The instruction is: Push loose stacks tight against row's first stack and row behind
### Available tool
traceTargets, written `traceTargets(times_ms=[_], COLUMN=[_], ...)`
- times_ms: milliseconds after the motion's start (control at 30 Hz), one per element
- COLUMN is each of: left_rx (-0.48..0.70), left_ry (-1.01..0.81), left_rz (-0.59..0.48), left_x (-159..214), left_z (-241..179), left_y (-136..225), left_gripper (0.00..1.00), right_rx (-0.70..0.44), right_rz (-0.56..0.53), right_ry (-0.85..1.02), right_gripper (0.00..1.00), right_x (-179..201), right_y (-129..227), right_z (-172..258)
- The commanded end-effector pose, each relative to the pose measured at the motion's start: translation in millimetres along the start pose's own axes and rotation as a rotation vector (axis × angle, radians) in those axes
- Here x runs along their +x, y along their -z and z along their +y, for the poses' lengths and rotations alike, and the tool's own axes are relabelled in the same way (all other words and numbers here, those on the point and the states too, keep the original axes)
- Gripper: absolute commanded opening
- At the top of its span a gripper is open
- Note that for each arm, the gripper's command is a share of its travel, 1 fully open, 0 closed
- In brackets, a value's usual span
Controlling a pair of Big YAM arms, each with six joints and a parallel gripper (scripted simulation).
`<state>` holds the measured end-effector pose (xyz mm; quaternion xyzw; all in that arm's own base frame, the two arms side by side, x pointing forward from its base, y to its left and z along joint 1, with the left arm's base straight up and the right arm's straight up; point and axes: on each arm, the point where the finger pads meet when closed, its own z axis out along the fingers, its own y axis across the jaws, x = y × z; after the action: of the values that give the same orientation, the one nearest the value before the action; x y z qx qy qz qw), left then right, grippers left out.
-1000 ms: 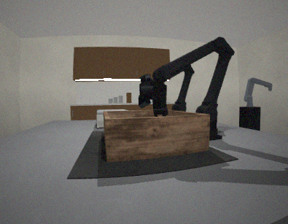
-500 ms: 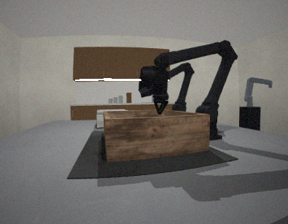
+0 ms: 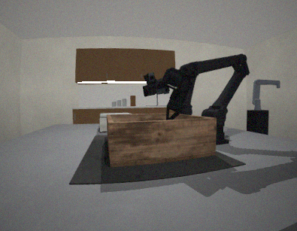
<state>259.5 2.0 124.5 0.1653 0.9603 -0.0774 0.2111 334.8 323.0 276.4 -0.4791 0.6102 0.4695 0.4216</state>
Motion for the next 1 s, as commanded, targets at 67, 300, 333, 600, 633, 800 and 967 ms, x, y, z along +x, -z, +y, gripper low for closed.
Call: traceTargets(times_ms=[67,300,333,600,633,800,967], left_rx=[-0.068,-0.094,-0.094,-0.116,-0.120,-0.123,-0.109], left_ry=[-0.084,-0.091,-0.091,-0.103,-0.105,-0.108,-0.090], left_rz=[-0.183,-0.232,-0.232,-0.252,-0.254,-0.249,-0.240], left_x=[0.8,-20.2,-20.2,-24.0,-23.6,-16.5,-10.9], left_z=[23.0,24.9,24.9,24.2,24.9,23.2,21.3], left_y=[-0.1,20.6,20.6,54.2,57.9,87.5,87.8], left_gripper=[0.60,0.60,0.60,0.60,0.60,0.60,0.60], right_rx=[-0.013,-0.026,-0.026,-0.053,-0.060,-0.091,-0.083], right_rz=[-0.058,-0.054,-0.054,-0.041,-0.046,-0.060,-0.045], right_ry=[0.031,0.030,0.030,0.031,0.031,0.046,0.051], right_gripper=[1.00,1.00,1.00,1.00,1.00,1.00,1.00], right_x=[-46.5,-48.8,-48.8,-50.6,-53.0,-62.0,-61.1], right_y=[-23.6,-36.7,-36.7,-53.3,-55.1,-62.3,-68.0], right_z=[-9.4,-9.7,-9.7,-6.4,-5.2,1.0,0.3])
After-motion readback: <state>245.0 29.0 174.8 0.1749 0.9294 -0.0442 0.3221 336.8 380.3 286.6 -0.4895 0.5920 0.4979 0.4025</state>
